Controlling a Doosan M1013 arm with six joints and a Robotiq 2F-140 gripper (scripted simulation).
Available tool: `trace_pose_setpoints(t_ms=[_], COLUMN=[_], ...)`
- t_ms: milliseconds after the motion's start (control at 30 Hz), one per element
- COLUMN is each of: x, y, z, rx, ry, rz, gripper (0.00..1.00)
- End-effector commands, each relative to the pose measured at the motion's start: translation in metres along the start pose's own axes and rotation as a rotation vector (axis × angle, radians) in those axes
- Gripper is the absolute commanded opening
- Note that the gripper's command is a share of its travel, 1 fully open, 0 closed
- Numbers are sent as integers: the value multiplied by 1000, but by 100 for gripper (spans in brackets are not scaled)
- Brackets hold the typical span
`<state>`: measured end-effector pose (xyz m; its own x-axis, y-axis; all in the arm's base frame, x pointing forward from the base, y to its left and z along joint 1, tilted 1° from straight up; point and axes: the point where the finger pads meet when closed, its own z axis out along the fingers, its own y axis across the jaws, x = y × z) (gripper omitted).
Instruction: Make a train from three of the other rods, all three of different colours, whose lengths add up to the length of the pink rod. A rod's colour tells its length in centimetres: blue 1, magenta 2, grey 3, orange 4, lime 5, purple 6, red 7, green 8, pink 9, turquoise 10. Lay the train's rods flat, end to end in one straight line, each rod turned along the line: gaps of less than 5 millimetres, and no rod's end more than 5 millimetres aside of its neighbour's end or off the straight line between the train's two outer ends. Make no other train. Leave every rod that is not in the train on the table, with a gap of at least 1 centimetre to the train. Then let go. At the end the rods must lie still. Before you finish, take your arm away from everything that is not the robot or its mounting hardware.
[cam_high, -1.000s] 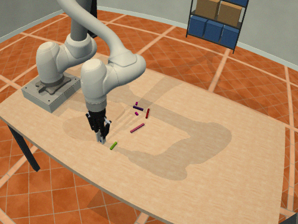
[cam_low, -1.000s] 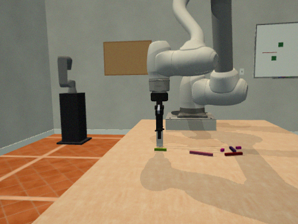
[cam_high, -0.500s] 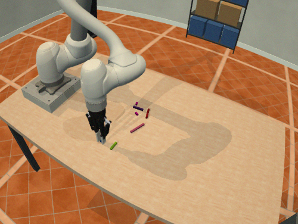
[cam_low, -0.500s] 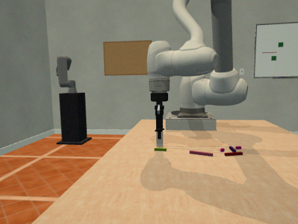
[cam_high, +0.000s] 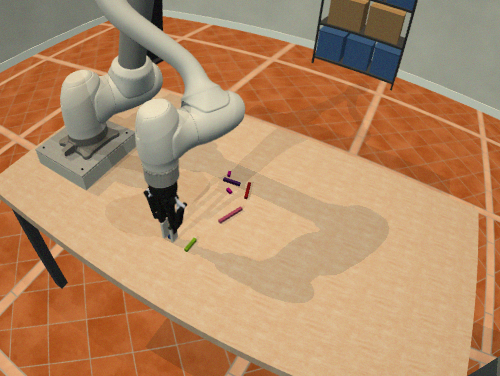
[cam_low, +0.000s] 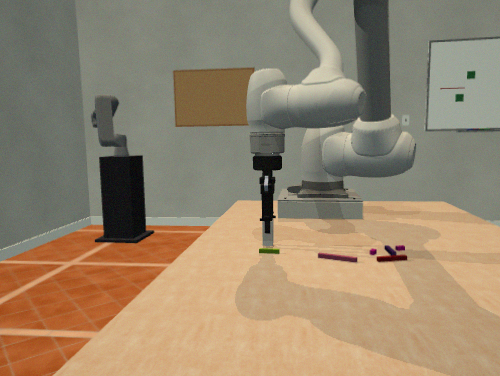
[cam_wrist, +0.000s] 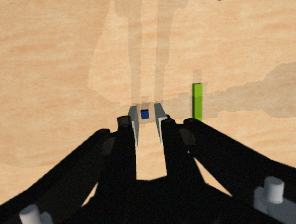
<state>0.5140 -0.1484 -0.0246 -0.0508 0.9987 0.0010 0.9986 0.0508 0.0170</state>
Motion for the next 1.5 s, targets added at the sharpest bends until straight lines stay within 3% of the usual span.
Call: trace_pose_setpoints(t_ms=[0,67,100,1233,1467], x=[1,1,1,1,1], y=[-5,-5,-5,-5,-5], z=[4,4,4,4,-10], rx=[6,6,6,6,6], ry=[1,1,1,1,1], rz=[2,2,2,2,2], gripper=[15,15,3,3,3])
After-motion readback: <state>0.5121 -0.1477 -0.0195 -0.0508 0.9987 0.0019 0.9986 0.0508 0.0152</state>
